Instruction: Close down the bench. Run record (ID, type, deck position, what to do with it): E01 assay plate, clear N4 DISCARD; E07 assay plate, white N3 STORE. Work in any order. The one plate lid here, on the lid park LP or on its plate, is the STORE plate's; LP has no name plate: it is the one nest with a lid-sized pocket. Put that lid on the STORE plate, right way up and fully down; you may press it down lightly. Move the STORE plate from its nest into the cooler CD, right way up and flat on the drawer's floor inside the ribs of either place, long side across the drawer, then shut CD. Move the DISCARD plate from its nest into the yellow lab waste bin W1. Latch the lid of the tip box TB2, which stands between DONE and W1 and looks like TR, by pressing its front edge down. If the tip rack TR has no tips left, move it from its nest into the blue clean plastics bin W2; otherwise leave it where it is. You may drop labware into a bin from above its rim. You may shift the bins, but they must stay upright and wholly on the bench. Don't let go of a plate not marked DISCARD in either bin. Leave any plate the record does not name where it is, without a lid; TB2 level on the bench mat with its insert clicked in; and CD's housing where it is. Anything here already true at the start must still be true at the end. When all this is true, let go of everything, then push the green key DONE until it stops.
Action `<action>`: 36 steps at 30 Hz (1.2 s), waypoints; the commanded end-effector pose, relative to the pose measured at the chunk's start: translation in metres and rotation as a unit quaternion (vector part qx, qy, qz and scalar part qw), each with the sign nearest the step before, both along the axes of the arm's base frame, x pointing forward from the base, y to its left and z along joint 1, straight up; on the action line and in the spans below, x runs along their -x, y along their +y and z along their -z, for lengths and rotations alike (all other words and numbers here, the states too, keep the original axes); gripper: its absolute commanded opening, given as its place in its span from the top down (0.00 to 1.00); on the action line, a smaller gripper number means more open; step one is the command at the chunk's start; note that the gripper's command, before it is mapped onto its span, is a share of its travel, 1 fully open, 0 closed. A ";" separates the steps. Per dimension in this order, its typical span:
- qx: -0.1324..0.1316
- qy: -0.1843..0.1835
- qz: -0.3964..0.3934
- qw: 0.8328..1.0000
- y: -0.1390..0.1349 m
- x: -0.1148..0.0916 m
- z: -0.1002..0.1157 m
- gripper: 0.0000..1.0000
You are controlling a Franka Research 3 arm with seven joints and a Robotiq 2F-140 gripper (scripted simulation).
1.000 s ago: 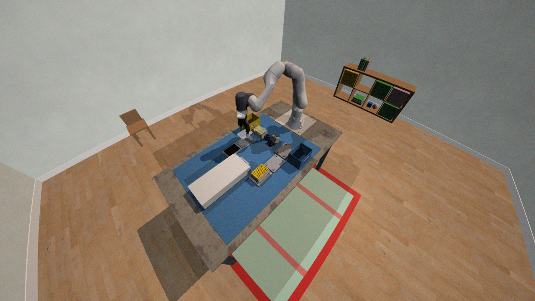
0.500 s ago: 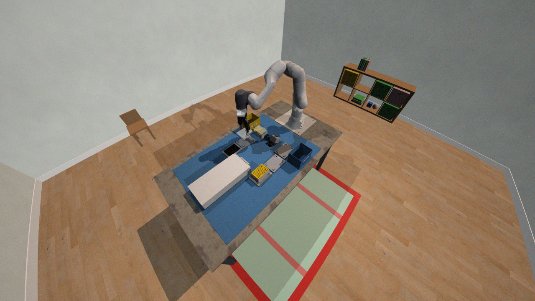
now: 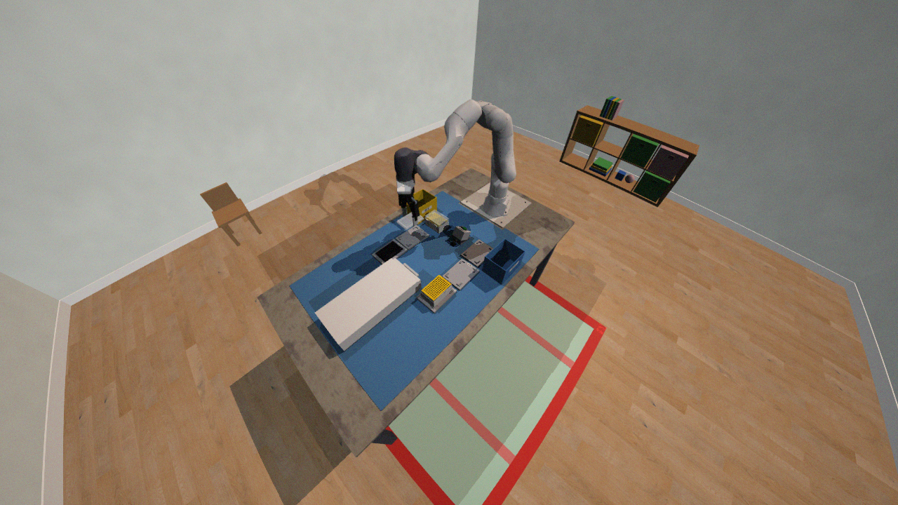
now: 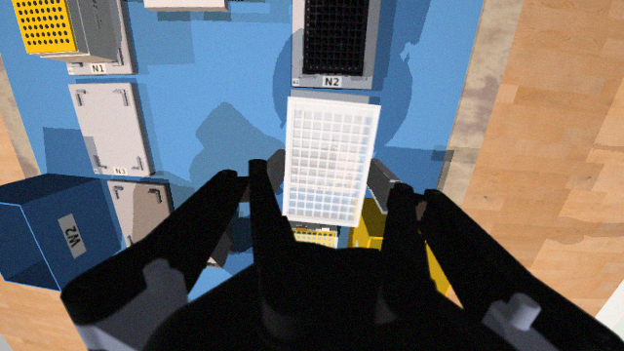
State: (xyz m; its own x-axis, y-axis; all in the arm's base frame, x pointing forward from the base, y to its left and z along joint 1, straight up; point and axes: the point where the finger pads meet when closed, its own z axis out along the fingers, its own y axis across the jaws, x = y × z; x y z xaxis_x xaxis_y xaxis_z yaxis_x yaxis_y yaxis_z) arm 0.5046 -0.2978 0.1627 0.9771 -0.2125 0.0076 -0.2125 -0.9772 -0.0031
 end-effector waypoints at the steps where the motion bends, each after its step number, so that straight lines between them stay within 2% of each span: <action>1: -0.001 0.000 -0.002 1.000 0.000 0.000 -0.002 1.00; 4: -0.001 0.000 -0.002 1.000 0.000 0.000 -0.002 1.00; 36: -0.001 0.000 -0.010 1.000 -0.031 0.068 -0.001 1.00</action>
State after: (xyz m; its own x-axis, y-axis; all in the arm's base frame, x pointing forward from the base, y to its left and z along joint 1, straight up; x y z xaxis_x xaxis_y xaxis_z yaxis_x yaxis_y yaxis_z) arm 0.4409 -0.3243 0.1630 0.9758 -0.2187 -0.0005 -0.2187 -0.9758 -0.0055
